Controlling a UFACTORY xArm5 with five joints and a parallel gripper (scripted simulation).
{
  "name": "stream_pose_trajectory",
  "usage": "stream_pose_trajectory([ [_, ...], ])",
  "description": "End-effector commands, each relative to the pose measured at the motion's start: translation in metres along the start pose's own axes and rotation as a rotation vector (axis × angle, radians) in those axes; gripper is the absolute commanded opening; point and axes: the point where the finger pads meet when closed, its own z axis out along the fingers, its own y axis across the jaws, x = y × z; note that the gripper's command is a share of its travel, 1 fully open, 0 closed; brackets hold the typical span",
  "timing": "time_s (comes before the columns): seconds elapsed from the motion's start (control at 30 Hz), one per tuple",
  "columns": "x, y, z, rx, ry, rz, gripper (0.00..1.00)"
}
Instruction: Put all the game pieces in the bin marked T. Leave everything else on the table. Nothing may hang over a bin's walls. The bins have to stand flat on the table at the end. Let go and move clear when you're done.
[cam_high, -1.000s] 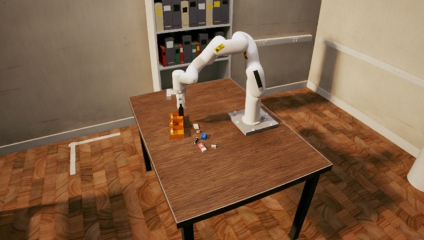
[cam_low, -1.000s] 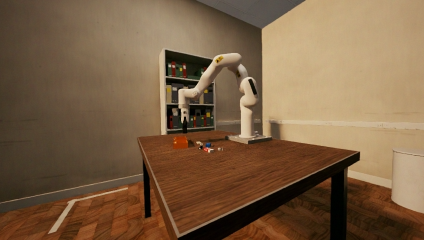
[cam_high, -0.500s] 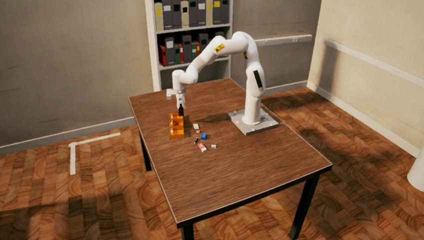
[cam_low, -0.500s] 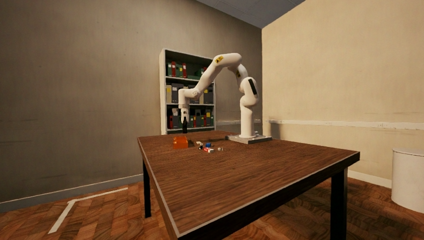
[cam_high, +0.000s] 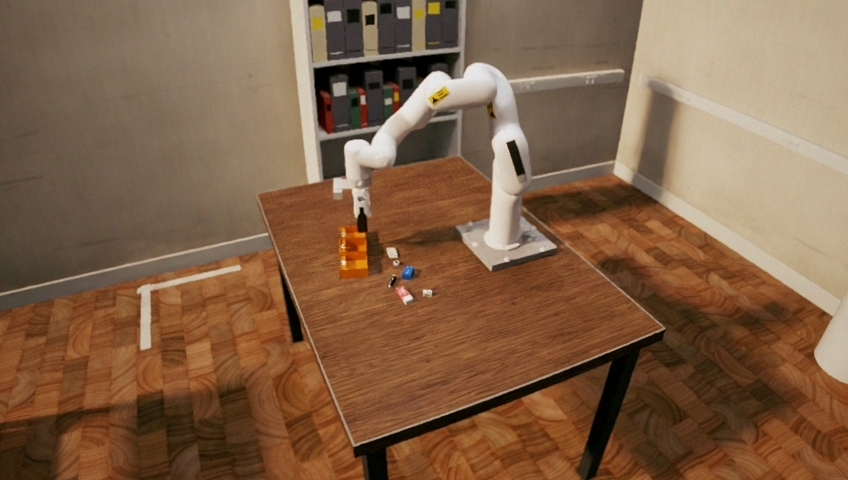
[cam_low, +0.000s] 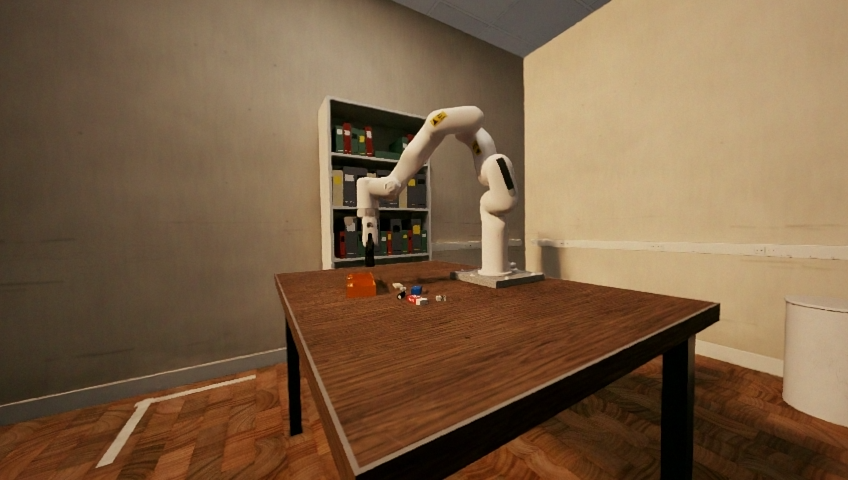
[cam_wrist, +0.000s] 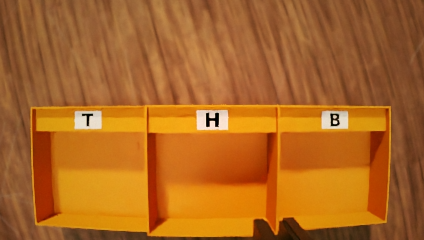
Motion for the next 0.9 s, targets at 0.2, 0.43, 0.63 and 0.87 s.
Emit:
stream_pose_trajectory([
  [0.2, 0.002, -0.034, -0.002, 0.008, 0.005, -0.001, 0.09],
  [0.43, 0.002, -0.069, -0.002, 0.009, 0.005, -0.001, 0.09],
  [0.63, 0.002, -0.083, -0.002, 0.009, 0.005, -0.001, 0.09],
  [0.87, 0.002, -0.083, -0.002, 0.009, 0.005, -0.001, 0.09],
])
